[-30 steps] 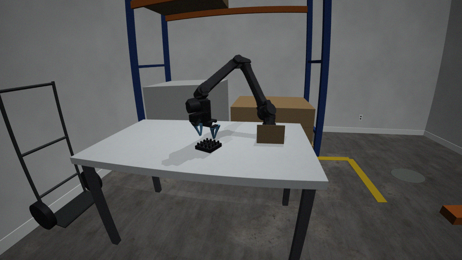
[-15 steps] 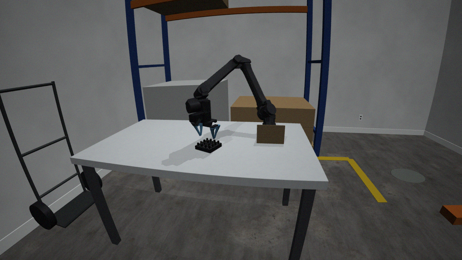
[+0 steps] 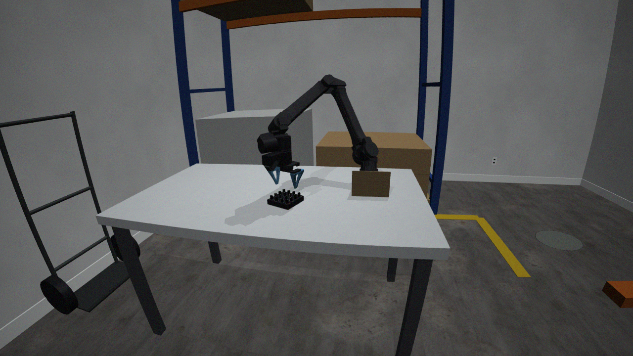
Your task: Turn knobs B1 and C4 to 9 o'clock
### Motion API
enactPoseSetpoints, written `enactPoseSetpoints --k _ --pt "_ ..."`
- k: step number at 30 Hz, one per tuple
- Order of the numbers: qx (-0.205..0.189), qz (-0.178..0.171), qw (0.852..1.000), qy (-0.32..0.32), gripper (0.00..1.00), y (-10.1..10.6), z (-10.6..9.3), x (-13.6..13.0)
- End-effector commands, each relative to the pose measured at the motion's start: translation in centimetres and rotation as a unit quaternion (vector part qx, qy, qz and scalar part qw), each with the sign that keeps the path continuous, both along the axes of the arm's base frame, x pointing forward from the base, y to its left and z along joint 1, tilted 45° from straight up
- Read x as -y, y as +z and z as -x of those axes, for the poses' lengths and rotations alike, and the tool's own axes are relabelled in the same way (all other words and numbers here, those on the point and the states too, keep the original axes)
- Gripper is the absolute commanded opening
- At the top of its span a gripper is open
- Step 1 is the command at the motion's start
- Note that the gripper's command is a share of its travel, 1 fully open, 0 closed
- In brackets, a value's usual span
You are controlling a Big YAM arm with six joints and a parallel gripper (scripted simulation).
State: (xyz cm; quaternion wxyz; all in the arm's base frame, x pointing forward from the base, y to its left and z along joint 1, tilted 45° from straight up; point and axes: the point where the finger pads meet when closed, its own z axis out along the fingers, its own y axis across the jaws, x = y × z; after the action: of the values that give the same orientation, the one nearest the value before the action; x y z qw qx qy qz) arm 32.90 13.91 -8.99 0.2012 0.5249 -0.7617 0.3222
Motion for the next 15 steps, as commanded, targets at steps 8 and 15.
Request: enactPoseSetpoints --k 8,15 --pt "0.01 -0.01 1.0 -0.003 1.0 1.6 -0.3 1.2" --pt "0.009 -0.01 1.0 -0.003 1.0 2.5 0.2 2.1"
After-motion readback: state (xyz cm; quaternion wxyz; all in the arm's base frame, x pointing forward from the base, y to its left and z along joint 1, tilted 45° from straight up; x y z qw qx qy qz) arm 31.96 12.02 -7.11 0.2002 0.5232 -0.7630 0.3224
